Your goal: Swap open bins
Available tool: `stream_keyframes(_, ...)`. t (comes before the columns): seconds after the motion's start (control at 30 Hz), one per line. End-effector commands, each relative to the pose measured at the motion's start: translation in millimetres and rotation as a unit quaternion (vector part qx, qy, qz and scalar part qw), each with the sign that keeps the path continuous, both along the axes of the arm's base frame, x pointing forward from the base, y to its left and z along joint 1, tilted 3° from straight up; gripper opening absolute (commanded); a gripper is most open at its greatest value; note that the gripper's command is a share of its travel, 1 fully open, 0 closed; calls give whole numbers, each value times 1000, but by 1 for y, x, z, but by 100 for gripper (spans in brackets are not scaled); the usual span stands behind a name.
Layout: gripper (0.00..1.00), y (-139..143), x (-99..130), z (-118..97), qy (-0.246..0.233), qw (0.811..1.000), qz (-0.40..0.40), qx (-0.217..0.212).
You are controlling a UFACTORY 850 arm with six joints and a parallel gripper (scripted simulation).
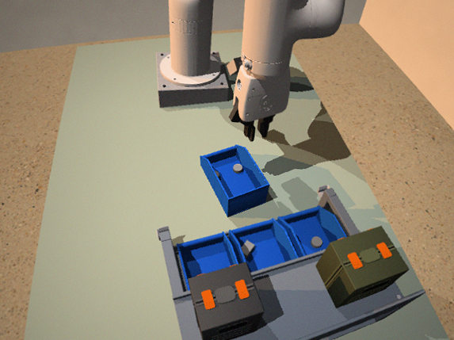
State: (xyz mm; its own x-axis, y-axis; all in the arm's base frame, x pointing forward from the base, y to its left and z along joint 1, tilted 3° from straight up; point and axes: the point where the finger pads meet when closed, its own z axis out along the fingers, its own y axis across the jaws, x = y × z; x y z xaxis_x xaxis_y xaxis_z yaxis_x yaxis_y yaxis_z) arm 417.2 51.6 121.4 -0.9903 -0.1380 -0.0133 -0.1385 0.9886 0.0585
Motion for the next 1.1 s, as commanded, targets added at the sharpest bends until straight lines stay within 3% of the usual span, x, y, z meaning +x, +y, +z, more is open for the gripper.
stream_keyframes(0.0,26,0,1,1,-1,1000,0,0)
stream_keyframes(0.63,26,0,1,-1,-1,1000,0,0)
stream_keyframes(1.07,26,1,1,-14,-1,1000,0,0)
